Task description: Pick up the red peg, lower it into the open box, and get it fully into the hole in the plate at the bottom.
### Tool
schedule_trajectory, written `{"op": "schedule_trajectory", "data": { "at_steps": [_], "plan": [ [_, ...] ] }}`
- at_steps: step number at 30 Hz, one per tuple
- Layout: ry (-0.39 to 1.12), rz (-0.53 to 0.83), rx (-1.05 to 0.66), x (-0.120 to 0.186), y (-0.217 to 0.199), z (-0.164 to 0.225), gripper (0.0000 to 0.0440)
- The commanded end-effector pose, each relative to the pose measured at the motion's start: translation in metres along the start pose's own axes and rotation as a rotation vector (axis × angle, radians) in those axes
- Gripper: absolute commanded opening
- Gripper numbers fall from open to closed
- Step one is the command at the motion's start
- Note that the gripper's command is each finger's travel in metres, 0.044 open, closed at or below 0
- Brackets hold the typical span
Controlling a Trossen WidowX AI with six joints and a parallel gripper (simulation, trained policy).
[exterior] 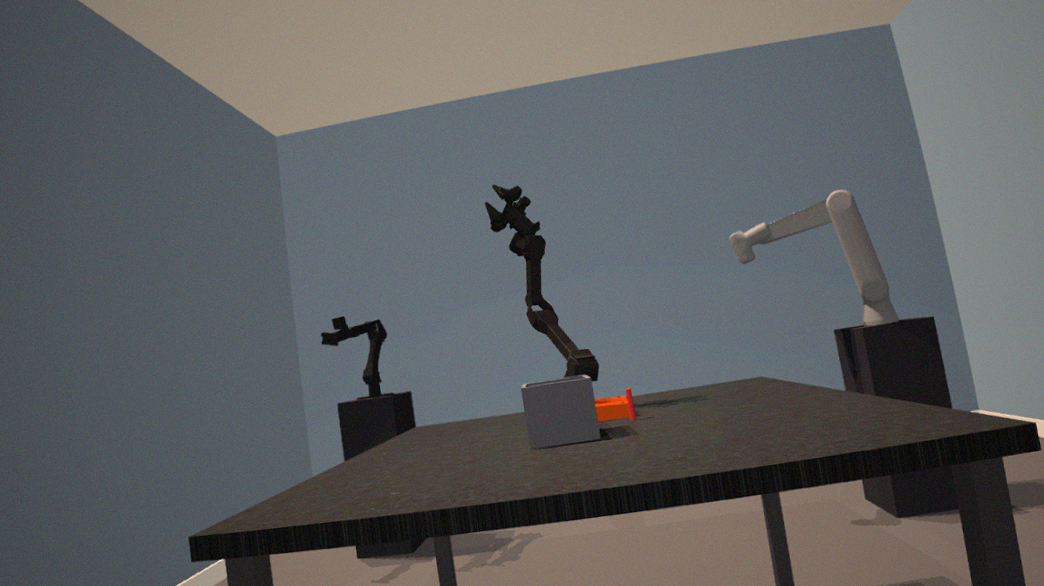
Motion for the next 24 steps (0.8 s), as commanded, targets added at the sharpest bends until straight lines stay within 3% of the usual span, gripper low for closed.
{"op": "schedule_trajectory", "data": {
  "at_steps": [1,2,24],
  "plan": [
    [-0.001,-0.006,0.012,0.002,0.001,-0.002,0.0424],
    [-0.004,-0.013,0.021,0.003,0.002,-0.004,0.044],
    [-0.069,-0.265,0.055,0.057,0.071,-0.042,0.044]
  ]
}}
Point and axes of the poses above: the point midway between the two fingers, 35 mm back from their tips, its own x axis back along the fingers, its own y axis across the jaws, z = x × y, the point moved 8 cm from there along x, back along the fingers, and after that the axes turned 1 degree about x, right-handed, at the moved point
